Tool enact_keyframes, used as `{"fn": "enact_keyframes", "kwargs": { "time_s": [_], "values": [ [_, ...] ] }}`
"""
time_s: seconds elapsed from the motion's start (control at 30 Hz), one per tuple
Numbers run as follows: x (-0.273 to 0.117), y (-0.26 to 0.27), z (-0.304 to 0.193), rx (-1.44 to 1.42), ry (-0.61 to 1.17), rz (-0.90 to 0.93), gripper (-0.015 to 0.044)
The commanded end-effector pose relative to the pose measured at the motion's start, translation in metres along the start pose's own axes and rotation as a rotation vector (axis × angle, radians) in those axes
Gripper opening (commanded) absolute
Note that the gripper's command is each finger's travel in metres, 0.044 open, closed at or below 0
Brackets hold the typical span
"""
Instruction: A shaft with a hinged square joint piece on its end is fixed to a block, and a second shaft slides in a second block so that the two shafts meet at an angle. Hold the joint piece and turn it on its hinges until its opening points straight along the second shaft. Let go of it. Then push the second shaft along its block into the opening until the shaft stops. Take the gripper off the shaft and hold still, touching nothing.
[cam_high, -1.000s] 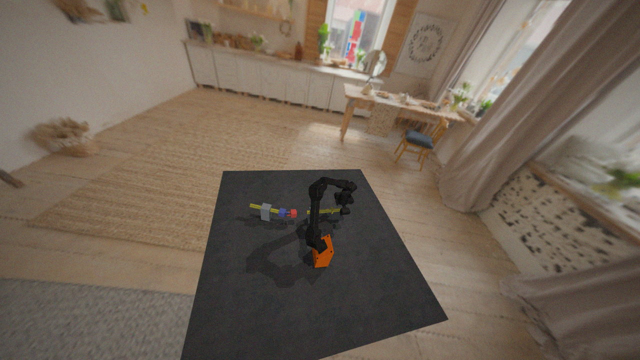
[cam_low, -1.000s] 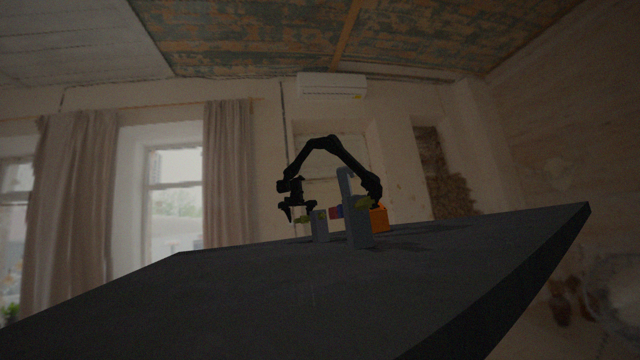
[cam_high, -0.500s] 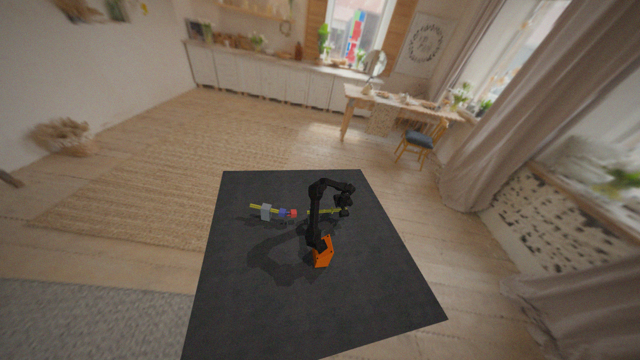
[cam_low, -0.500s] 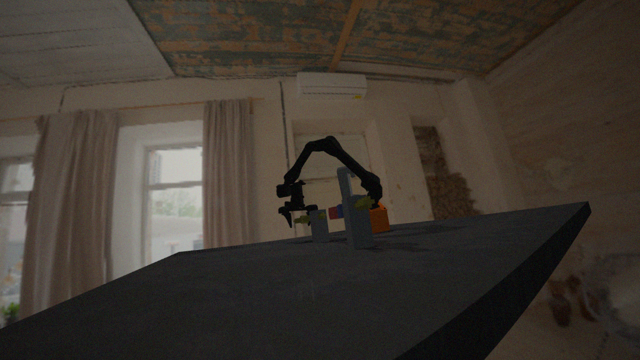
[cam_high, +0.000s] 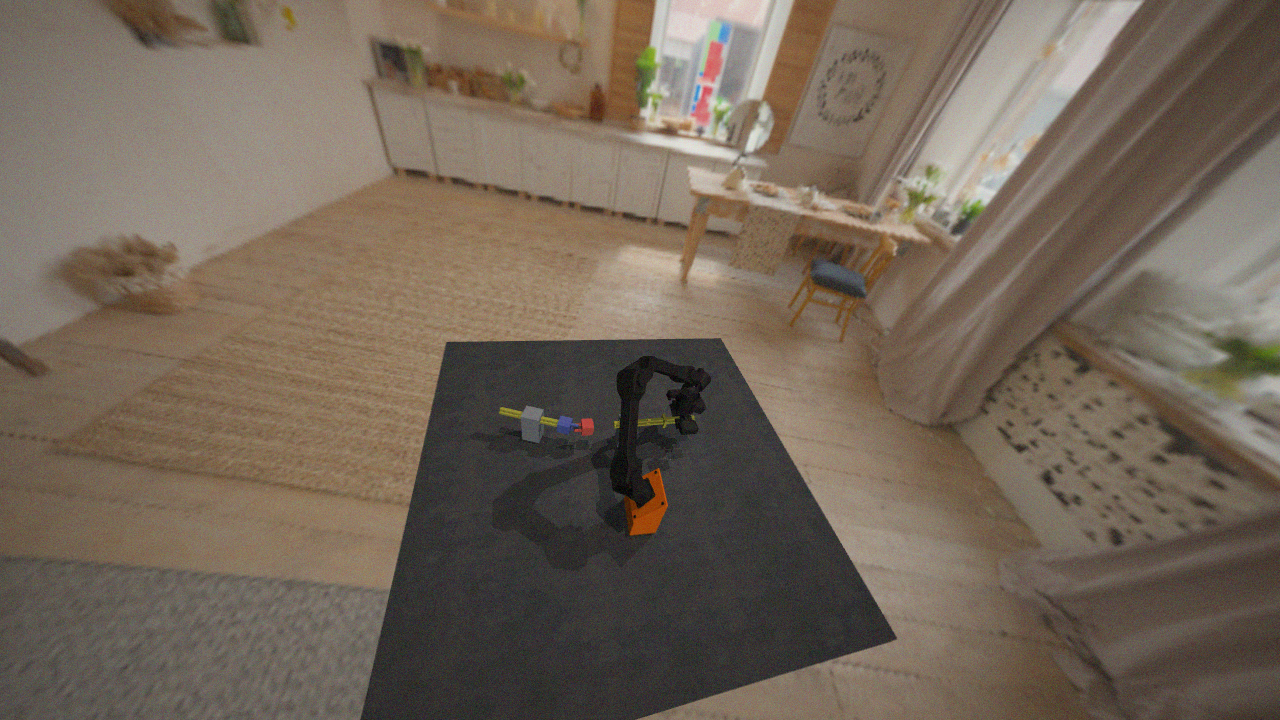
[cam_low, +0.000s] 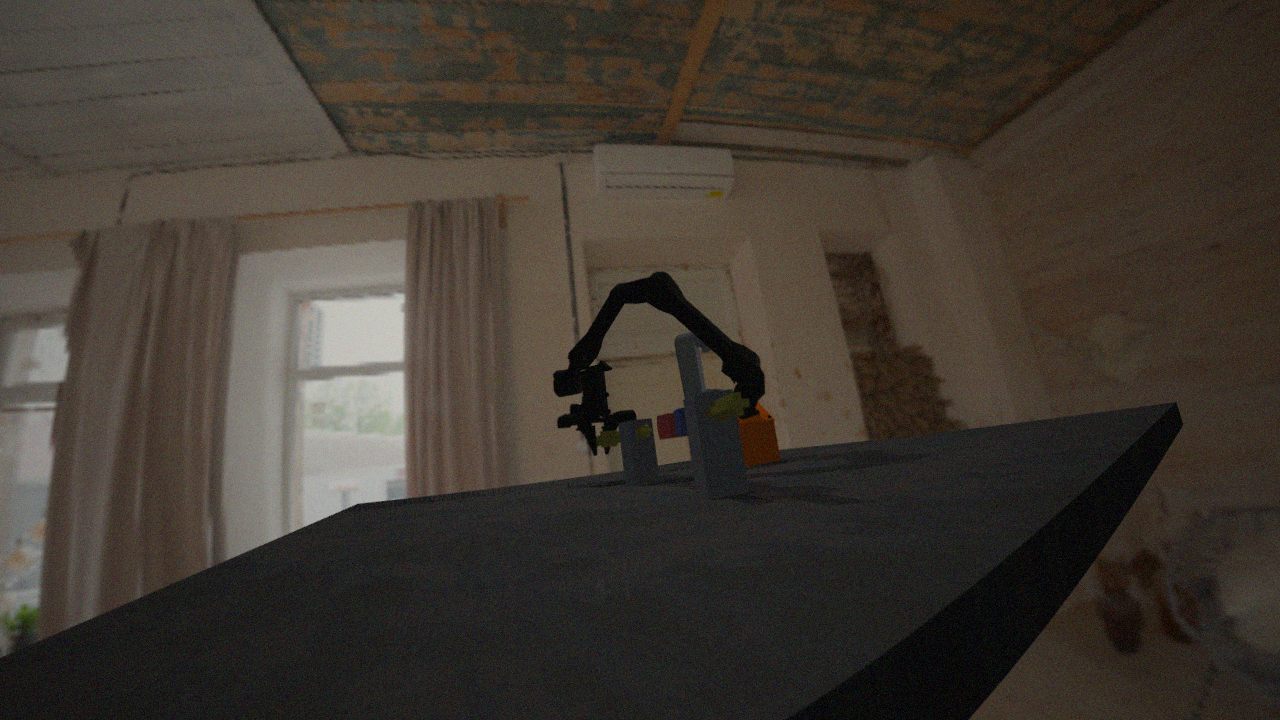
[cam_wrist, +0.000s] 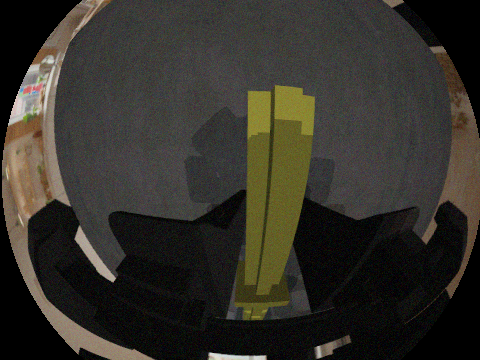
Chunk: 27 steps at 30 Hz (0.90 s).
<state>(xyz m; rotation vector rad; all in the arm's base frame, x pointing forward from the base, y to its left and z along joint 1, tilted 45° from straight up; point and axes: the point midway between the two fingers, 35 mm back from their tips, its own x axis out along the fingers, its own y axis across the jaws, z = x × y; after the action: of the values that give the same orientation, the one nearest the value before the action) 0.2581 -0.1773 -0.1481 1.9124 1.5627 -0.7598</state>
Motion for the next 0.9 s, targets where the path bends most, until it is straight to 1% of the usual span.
{"fn": "enact_keyframes", "kwargs": {
  "time_s": [0.0, 0.23, 0.27, 0.3, 0.57, 0.8, 0.83, 0.87],
  "values": [
    [0.0003, 0.0003, 0.0001, 0.004, 0.001, 0.004, 0.0102],
    [0.0003, 0.0003, 0.0001, 0.004, 0.001, 0.004, 0.0102],
    [0.0003, 0.0003, 0.0001, 0.004, 0.001, 0.004, 0.0076],
    [0.0003, 0.0003, 0.0001, 0.004, 0.001, 0.004, 0.0069],
    [0.0, 0.0004, 0.0, 0.001, 0.001, 0.003, 0.0067],
    [0.0, 0.0004, 0.0, 0.001, 0.001, 0.003, 0.002],
    [0.0, 0.0004, 0.0, 0.001, 0.001, 0.003, 0.0],
    [0.0, 0.0004, 0.0, 0.001, 0.001, 0.003, 0.0]
  ]
}}
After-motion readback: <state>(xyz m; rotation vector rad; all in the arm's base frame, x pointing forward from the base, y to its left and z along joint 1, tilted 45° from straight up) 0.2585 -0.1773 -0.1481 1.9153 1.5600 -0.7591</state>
